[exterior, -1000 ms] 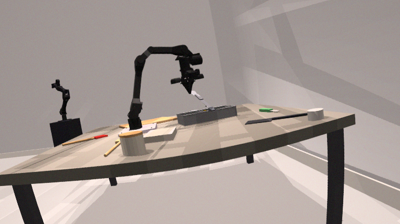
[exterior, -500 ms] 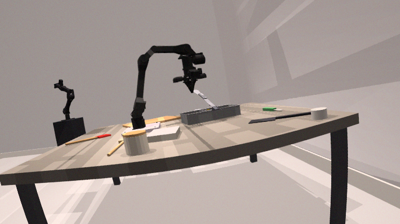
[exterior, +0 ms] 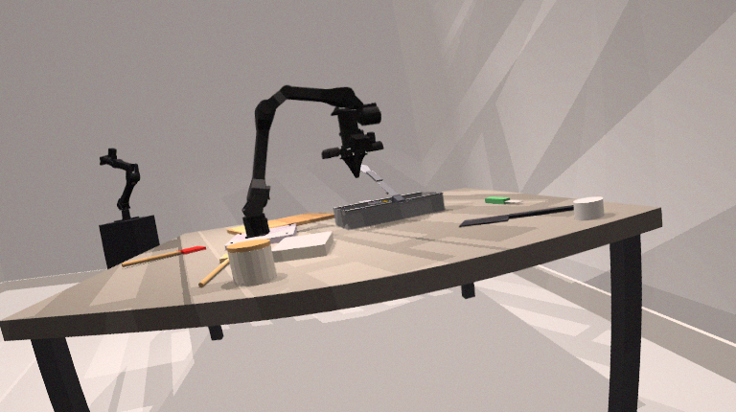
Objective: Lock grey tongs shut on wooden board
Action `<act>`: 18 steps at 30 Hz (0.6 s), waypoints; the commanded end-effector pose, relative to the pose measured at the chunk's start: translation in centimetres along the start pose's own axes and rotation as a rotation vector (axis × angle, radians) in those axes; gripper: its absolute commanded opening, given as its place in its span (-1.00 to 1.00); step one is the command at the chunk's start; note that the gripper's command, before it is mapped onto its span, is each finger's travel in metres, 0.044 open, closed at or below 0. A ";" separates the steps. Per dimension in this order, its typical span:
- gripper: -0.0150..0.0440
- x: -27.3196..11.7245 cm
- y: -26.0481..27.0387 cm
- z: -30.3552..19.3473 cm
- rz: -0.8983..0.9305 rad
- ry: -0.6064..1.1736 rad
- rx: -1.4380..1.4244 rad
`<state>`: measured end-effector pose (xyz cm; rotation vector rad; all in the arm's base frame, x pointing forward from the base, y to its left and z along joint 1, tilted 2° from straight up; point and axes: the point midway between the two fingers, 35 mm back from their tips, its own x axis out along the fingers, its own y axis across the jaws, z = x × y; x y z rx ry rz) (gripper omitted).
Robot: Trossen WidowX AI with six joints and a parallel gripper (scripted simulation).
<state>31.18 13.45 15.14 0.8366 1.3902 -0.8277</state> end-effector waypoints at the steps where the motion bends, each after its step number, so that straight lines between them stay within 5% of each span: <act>1: -1.00 0.9 -0.2 0.1 -0.011 -0.005 0.003; 18: -1.00 3.6 -0.4 0.1 -0.011 -0.005 0.003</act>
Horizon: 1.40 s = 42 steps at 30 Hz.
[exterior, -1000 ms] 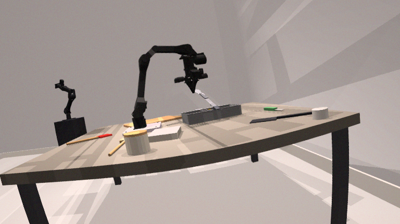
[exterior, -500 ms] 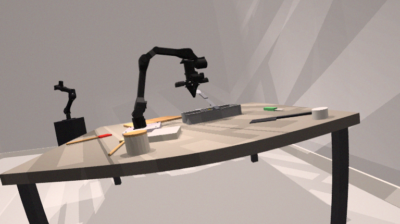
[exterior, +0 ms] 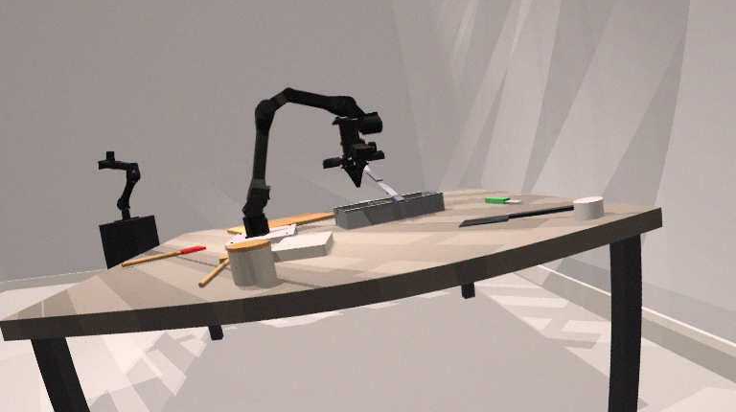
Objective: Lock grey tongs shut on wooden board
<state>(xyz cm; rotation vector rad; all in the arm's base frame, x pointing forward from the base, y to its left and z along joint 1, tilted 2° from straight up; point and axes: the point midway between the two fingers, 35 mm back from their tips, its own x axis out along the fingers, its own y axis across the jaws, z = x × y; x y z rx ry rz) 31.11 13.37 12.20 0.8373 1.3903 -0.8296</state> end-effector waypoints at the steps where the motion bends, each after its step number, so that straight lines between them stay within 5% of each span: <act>1: -1.00 0.7 -0.3 0.1 -0.010 -0.005 0.002; 42: -1.00 0.3 4.3 0.1 -0.006 -0.005 0.002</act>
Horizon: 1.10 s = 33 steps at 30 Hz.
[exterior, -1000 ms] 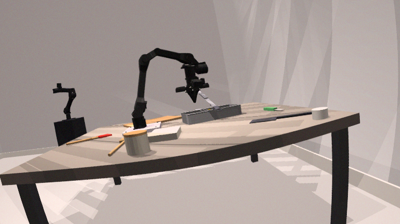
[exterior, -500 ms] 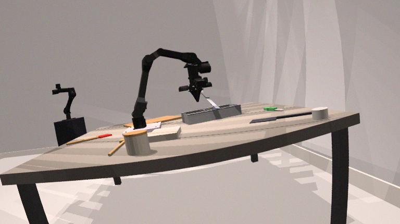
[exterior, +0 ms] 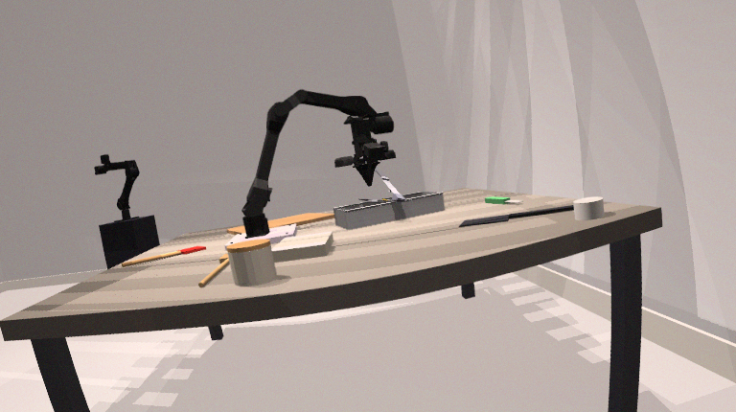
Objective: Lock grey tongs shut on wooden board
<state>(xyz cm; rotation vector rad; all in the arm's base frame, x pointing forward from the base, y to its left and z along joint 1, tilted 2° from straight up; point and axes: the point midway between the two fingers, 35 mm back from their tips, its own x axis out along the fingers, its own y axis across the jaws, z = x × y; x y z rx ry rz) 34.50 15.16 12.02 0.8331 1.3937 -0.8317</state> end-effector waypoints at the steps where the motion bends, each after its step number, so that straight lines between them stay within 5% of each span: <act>1: -1.00 0.1 0.6 0.1 -0.001 -0.005 0.004; 33: -1.00 0.3 4.2 0.0 0.002 -0.005 0.004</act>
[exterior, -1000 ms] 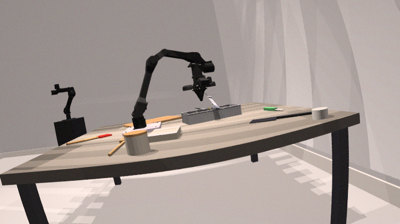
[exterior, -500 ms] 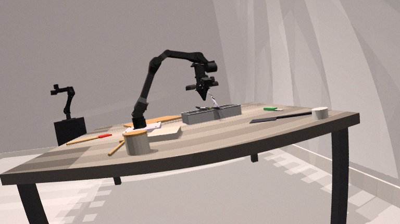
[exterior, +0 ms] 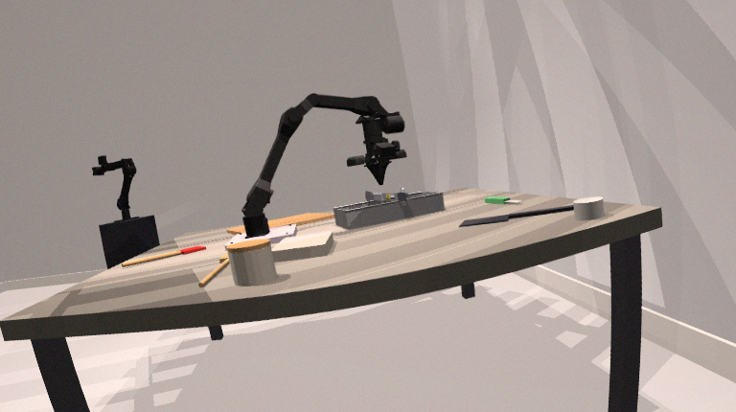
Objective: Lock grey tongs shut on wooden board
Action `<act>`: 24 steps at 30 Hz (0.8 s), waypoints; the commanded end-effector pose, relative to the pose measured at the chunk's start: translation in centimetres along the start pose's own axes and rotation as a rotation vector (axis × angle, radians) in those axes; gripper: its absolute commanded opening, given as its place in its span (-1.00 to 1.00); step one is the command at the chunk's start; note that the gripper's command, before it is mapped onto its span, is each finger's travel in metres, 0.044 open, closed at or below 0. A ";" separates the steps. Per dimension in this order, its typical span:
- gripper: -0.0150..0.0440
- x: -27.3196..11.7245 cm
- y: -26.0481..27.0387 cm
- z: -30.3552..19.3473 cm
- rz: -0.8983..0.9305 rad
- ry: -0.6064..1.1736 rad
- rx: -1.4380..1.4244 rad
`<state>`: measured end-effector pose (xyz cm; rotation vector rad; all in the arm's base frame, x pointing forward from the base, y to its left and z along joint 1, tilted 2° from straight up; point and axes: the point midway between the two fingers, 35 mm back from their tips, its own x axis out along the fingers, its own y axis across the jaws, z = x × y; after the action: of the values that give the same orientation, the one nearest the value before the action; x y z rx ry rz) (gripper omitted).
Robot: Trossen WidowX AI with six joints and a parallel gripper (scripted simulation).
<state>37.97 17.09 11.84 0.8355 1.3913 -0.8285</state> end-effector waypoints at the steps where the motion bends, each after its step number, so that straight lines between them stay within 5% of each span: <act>1: -1.00 0.1 0.3 0.1 -0.002 -0.005 0.004; 24: -1.00 0.0 0.1 0.0 -0.001 0.000 0.000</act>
<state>38.05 17.14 11.81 0.8351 1.3917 -0.8292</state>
